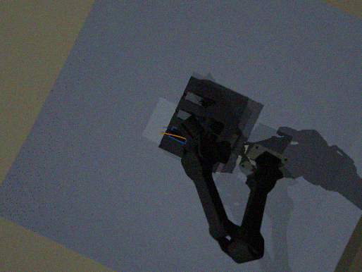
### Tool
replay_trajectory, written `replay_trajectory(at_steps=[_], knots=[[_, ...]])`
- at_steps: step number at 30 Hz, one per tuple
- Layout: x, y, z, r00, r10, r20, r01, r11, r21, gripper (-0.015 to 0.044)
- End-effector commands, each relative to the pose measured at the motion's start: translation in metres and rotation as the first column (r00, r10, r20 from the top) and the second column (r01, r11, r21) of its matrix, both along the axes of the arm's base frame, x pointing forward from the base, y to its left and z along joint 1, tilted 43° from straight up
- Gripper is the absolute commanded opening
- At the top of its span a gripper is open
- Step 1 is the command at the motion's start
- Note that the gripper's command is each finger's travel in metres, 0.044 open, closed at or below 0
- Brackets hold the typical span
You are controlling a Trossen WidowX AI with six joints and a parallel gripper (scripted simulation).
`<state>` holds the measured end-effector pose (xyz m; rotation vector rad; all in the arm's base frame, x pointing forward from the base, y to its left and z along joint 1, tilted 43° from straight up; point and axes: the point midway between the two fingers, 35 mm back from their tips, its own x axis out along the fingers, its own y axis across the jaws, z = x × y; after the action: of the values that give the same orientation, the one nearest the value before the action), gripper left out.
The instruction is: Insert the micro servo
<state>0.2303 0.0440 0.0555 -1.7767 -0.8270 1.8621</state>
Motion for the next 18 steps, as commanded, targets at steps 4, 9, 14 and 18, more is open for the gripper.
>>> replay_trajectory(at_steps=[4, 9, 14, 18], knots=[[0.024, 0.003, 0.0, 1.0, -0.004, 0.001, 0.004, 1.0, 0.004, 0.0], [0.044, 0.005, 0.001, 1.0, -0.004, 0.002, 0.004, 1.0, 0.004, 0.0], [0.064, 0.008, 0.001, 1.0, -0.004, 0.004, 0.004, 1.0, 0.004, 0.0], [0.08, 0.01, 0.001, 1.0, -0.004, 0.005, 0.004, 1.0, 0.004, 0.0]])
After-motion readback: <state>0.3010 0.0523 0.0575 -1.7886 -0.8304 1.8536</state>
